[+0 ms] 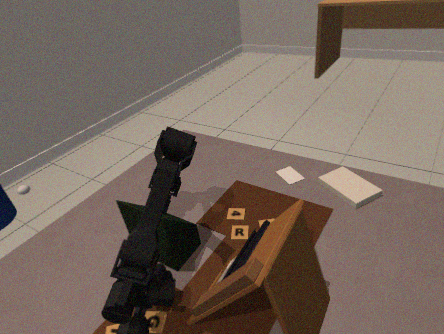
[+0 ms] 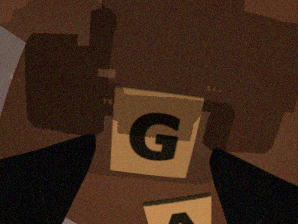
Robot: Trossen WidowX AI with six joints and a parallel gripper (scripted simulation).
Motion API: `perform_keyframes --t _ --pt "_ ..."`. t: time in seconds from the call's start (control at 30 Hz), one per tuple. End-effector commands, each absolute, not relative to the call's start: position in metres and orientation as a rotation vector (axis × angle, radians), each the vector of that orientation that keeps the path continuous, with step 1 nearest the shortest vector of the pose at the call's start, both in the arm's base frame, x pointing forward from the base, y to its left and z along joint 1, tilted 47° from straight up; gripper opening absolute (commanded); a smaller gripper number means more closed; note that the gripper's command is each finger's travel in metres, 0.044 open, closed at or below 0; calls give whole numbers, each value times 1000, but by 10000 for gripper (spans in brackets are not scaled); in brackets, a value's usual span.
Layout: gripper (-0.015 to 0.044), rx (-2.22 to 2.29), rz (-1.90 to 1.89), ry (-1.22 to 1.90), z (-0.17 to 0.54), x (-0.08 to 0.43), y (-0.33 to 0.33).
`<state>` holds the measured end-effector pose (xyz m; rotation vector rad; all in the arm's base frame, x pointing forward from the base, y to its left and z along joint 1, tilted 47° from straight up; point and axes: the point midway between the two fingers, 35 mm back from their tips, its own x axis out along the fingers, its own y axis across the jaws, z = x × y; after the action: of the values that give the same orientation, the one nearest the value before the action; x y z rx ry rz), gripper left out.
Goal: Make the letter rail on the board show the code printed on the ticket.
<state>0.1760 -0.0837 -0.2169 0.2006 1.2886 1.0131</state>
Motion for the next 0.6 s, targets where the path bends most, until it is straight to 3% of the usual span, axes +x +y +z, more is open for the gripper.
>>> perform_keyframes --t 0.0,0.57 --pt "340 206 1010 1287 -220 176 -80" --pt "340 207 1010 1286 -229 175 -70"
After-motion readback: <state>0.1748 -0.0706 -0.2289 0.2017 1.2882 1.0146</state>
